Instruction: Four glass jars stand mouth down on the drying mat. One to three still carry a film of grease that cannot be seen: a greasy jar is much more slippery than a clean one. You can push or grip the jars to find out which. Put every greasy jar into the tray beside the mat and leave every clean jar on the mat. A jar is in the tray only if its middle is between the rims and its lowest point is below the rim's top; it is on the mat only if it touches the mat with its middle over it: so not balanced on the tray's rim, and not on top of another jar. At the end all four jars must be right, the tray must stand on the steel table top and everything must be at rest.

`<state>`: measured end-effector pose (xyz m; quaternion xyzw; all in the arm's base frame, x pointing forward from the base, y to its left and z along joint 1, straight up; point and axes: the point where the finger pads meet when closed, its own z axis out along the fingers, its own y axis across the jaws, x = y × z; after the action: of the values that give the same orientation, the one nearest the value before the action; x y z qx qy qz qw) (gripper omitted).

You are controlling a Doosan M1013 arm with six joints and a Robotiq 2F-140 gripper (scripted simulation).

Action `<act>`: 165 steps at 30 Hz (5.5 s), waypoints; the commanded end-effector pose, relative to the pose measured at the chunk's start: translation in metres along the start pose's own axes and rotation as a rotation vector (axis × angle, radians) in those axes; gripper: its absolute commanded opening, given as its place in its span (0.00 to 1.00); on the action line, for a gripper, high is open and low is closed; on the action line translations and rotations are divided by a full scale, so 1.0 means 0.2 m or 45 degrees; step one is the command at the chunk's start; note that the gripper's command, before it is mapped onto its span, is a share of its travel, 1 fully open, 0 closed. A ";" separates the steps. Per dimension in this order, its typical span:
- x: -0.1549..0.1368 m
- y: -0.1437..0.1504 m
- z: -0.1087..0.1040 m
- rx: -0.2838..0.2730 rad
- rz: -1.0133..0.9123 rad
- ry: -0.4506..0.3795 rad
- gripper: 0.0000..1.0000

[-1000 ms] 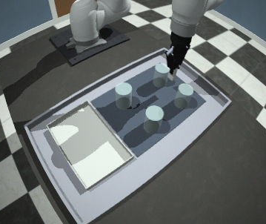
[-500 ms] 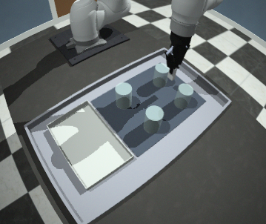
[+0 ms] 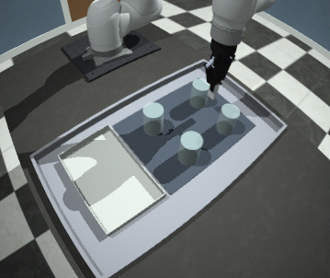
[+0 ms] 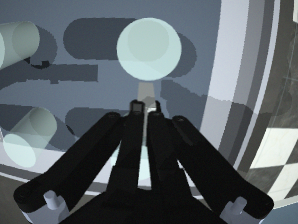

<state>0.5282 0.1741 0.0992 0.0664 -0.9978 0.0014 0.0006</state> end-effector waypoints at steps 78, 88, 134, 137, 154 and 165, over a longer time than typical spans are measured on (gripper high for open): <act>0.05 0.00 0.00 0.000 0.000 0.000 0.00; 0.05 0.00 -0.01 0.000 0.000 0.000 0.00; 0.08 0.00 -0.03 0.000 0.000 0.000 0.00; 0.08 0.00 -0.03 0.000 0.000 0.000 0.00; 0.09 0.00 -0.04 0.000 0.000 0.000 0.00; -0.02 0.00 -0.01 0.000 0.000 0.000 0.00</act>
<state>0.5277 0.1740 0.1019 0.0664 -0.9978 0.0014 0.0006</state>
